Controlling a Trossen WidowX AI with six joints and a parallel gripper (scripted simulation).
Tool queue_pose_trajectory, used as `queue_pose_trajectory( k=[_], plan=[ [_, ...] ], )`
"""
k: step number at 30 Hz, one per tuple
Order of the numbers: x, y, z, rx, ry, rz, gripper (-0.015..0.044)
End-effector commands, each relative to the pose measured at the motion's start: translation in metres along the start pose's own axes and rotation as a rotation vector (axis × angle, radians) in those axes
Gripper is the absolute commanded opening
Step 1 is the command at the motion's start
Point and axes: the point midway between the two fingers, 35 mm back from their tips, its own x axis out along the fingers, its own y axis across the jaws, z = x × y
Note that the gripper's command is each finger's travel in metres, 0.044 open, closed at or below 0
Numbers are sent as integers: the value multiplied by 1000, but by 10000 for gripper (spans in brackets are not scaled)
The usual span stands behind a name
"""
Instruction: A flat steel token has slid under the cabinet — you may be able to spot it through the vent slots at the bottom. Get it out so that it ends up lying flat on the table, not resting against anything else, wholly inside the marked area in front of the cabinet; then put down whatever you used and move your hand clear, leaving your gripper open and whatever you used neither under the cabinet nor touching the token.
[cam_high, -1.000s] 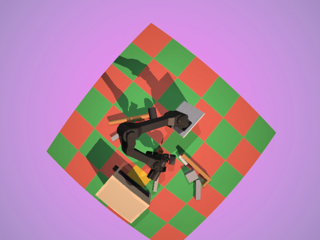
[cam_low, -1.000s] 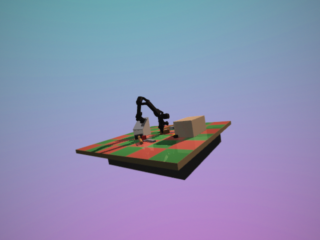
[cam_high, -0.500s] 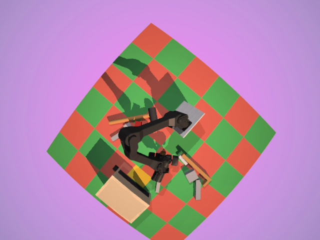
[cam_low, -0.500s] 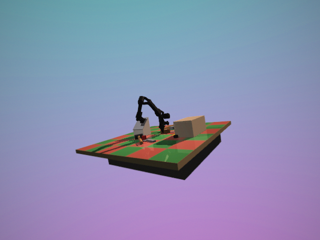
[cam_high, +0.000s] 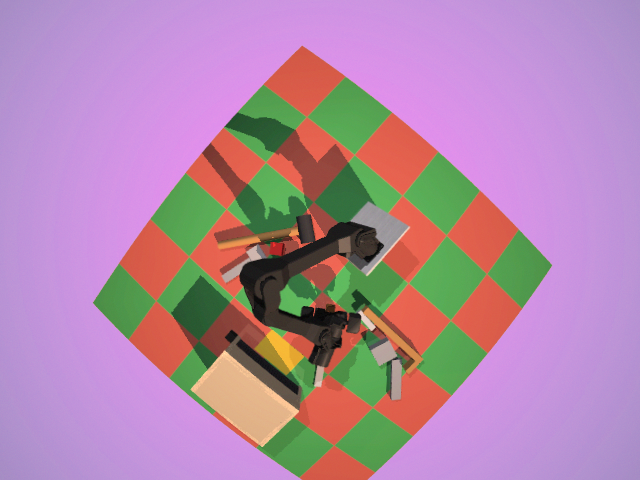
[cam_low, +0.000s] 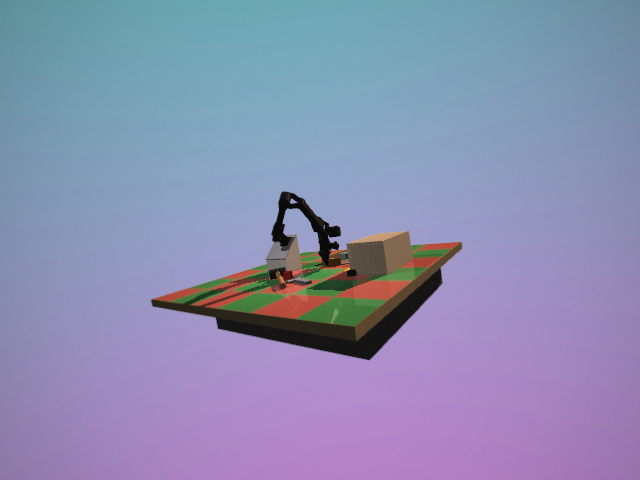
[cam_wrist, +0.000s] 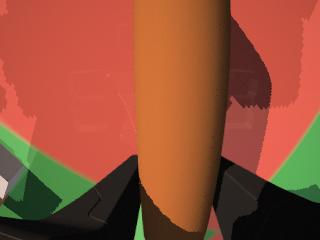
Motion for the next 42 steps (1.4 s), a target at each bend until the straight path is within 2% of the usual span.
queue_pose_trajectory(
  k=[1, 42],
  plan=[
    [-2, 6, 3, -3, -9, 1, 0],
    [-3, 44, 10, -3, -11, 4, 0]
  ],
)
